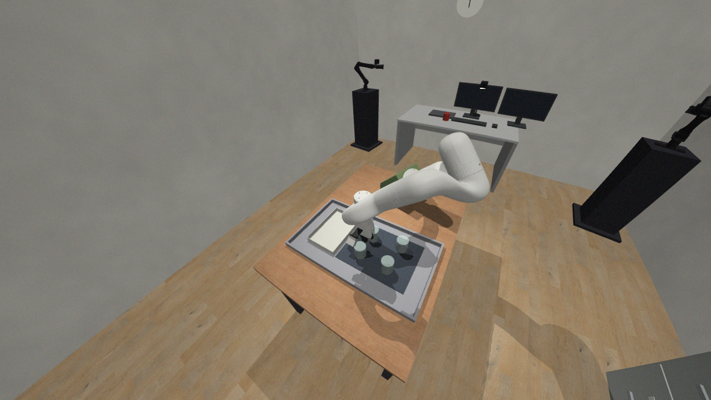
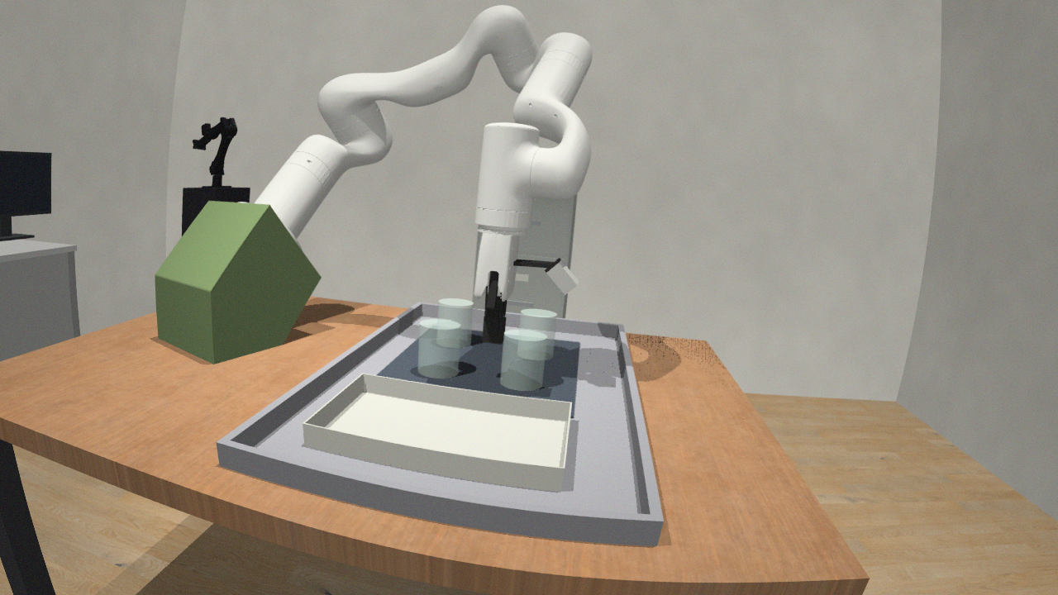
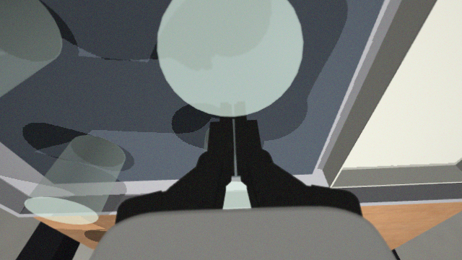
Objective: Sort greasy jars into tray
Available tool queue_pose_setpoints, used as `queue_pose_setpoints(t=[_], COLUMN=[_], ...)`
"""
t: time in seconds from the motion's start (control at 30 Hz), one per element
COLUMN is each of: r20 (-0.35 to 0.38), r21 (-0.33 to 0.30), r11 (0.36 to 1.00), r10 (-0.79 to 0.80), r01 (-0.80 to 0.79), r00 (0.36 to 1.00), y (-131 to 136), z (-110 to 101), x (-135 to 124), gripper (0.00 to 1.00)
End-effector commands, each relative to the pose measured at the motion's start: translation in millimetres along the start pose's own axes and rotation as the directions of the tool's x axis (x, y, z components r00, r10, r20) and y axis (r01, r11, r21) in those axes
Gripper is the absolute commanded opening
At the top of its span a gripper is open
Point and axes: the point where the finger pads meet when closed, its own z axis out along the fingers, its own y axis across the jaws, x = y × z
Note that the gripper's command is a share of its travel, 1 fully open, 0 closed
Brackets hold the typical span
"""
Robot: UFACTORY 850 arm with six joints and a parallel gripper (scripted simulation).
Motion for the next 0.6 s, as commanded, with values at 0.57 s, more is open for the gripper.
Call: queue_pose_setpoints(t=[0.57], r20=[-0.001], r21=[-0.001], r11=[1.000], r10=[0.000], r01=[0.000], r00=[1.000], y=[0.2], z=[-2.2], x=[3.4], gripper=[0.00])
